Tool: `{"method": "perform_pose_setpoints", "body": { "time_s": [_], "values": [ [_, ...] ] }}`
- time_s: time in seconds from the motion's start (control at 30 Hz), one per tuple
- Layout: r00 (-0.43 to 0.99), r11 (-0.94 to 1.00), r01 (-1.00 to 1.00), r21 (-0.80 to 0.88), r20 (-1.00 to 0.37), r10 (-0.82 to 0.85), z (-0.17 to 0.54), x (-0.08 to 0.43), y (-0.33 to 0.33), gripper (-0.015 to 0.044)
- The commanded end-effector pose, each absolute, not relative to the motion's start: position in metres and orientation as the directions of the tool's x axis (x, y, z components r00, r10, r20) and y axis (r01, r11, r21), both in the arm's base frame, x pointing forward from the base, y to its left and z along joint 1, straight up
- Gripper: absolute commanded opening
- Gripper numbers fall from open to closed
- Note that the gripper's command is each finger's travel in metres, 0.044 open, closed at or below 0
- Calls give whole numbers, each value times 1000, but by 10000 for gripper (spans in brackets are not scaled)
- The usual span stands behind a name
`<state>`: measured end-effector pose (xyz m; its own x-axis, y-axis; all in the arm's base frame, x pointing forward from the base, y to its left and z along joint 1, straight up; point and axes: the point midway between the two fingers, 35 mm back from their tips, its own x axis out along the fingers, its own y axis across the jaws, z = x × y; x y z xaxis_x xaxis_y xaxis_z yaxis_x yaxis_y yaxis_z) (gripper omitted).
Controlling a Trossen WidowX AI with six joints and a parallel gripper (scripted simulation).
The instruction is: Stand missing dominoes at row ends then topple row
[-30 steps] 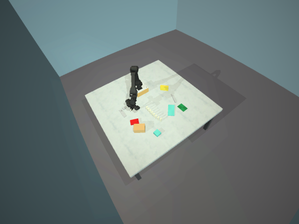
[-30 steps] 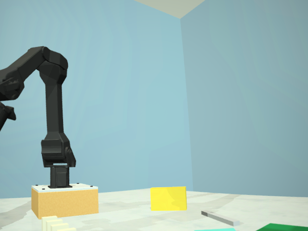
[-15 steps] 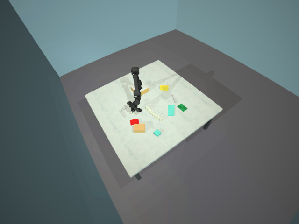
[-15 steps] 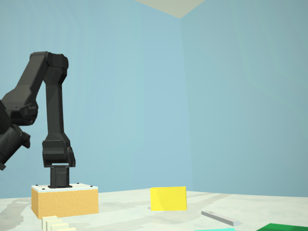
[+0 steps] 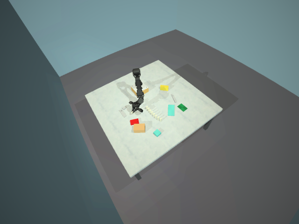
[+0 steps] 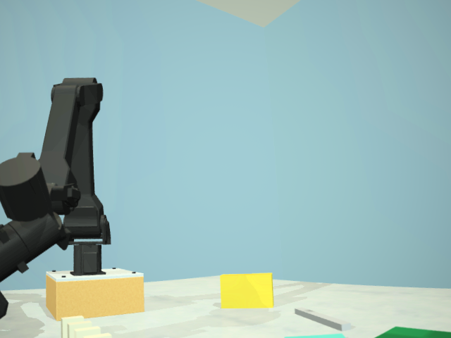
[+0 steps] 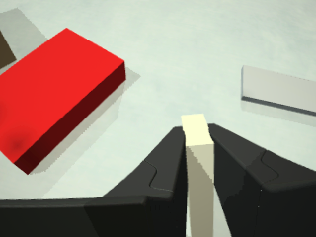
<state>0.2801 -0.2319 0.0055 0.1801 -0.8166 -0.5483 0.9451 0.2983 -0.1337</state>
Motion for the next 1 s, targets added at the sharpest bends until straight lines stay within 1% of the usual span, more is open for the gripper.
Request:
{"method": "perform_pose_setpoints", "body": {
  "time_s": [0.0,0.47,0.97],
  "values": [
    [180,286,947,-145,-496,-849,5,276,-227,28],
    [184,226,968,-111,-300,-936,18,258,-205,28],
    [138,142,990,-23,-126,-982,41,221,-180,28]
  ]
}}
